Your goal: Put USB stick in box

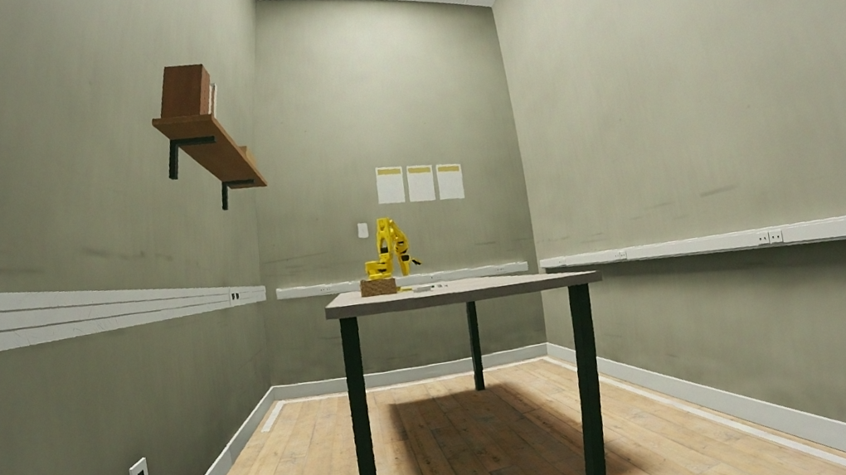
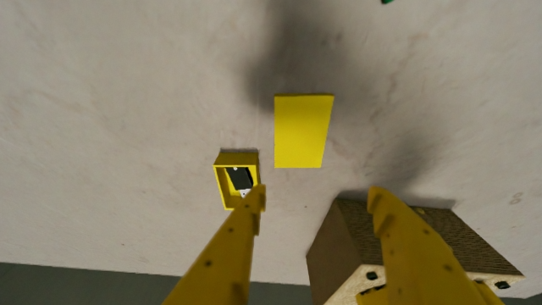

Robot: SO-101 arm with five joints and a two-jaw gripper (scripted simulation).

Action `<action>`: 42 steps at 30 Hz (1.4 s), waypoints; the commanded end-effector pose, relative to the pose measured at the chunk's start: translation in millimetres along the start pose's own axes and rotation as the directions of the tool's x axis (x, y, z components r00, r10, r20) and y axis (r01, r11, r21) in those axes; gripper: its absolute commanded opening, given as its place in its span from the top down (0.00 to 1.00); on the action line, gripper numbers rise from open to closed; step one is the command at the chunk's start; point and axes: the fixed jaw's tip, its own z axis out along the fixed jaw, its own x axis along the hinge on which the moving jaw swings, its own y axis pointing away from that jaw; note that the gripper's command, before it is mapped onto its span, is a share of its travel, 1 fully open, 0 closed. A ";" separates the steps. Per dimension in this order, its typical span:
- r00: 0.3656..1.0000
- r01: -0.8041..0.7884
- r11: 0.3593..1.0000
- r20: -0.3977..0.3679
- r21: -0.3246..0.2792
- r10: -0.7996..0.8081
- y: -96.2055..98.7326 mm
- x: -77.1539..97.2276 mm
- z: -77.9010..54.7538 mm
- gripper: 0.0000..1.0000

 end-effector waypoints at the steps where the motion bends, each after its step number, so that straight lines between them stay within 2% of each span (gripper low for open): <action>1: 1.000 0.003 1.000 0.002 -0.004 -0.003 -0.9 -0.7 -0.3 0.70; 9: 1.000 0.003 1.000 0.002 -0.004 -0.003 -0.6 -0.9 1.4 0.70; 19: 1.000 0.003 1.000 0.002 -0.004 -0.003 0.5 -2.0 12.1 0.70; 34: 1.000 0.003 1.000 0.002 -0.004 -0.003 0.6 -2.1 46.1 0.70; 42: 1.000 0.003 1.000 0.003 -0.004 -0.003 -0.3 -1.3 54.9 0.70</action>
